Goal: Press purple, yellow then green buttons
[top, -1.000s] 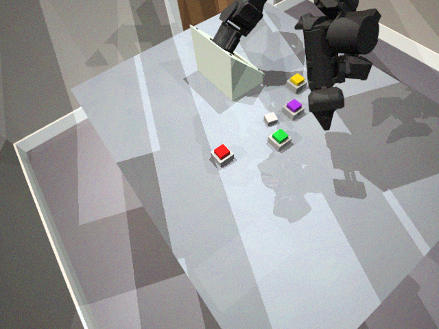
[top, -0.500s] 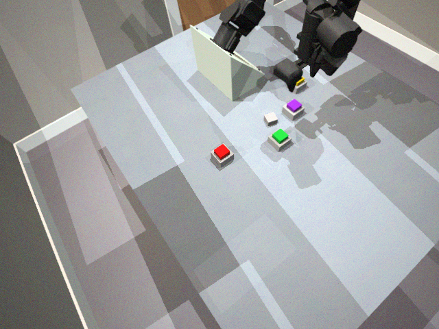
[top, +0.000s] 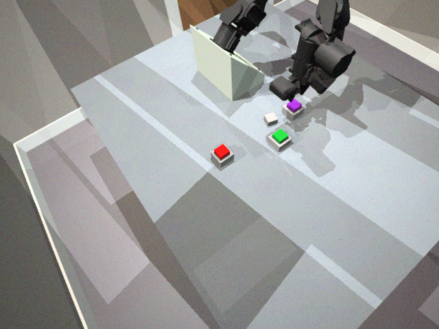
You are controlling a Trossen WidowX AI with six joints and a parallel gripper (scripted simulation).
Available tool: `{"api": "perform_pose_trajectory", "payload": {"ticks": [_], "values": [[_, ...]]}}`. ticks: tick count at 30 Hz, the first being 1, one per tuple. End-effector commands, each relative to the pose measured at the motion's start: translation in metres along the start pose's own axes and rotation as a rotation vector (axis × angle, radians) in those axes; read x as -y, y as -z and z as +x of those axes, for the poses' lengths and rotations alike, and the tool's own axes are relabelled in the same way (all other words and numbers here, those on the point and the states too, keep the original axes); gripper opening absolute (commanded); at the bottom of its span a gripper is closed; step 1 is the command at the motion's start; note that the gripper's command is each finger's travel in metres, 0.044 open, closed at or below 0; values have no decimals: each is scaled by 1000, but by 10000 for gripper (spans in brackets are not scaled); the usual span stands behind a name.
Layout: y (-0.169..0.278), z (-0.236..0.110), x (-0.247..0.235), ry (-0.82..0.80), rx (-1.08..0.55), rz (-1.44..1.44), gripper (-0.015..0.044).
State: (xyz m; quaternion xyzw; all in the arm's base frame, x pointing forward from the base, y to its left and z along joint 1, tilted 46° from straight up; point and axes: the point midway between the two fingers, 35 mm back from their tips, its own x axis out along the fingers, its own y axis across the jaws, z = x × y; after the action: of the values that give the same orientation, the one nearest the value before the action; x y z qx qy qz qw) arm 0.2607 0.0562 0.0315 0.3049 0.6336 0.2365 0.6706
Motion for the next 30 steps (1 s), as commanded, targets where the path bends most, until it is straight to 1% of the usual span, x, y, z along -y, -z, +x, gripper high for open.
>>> {"api": "perform_pose_trajectory", "payload": {"ticks": [1,2,11,30], "values": [[-1,1,0,-6,8,6,32],[-1,1,0,-6,8,6,20],[-1,2,0,-6,8,6,20],[-1,33,0,-8,8,6,20]]}}
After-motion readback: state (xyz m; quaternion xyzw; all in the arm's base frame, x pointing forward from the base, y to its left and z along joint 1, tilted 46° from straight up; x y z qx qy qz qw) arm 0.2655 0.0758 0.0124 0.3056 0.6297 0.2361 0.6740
